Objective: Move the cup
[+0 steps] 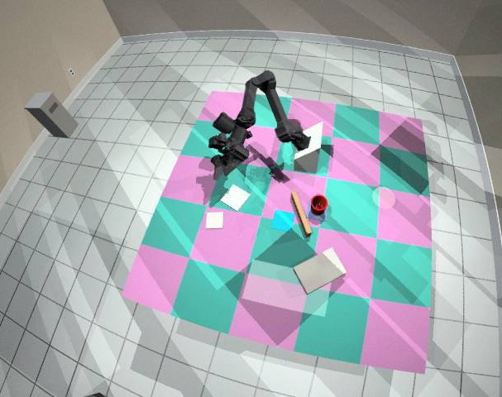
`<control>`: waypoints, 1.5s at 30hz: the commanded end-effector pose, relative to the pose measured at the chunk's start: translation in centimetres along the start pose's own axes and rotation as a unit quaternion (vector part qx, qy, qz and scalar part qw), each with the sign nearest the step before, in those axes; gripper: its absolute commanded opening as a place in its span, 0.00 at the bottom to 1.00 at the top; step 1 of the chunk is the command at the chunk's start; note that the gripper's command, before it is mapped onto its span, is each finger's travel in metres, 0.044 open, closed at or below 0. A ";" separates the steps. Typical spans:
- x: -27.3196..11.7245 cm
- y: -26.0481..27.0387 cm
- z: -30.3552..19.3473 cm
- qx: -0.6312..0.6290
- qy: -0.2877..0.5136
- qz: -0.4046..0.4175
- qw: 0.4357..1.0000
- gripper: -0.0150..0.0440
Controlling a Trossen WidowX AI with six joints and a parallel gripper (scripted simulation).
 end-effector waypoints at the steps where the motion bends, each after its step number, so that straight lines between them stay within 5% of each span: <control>1: 0.2 0.1 -0.2 0.006 0.006 0.001 1.000 0.89; 10: 4.6 5.2 -10.1 0.196 0.288 -0.047 0.936 0.50; 21: 2.9 11.3 -21.5 0.212 0.497 -0.236 0.808 0.50; 27: -0.4 13.6 -26.9 0.151 0.522 -0.377 0.750 0.50; 33: -3.9 14.8 -30.8 0.067 0.464 -0.497 0.730 0.50; 45: -4.0 14.8 -31.1 0.058 0.455 -0.507 0.730 0.50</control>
Point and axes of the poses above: the point midway between the two fingers, 35 mm back from their tips, its own x axis out along the fingers, its own y axis across the jaws, z = x × y, the point moved 8 cm from there along -x, back along the fingers, and after that the axes turned 2 degrees about -x, right-handed, at the moved point
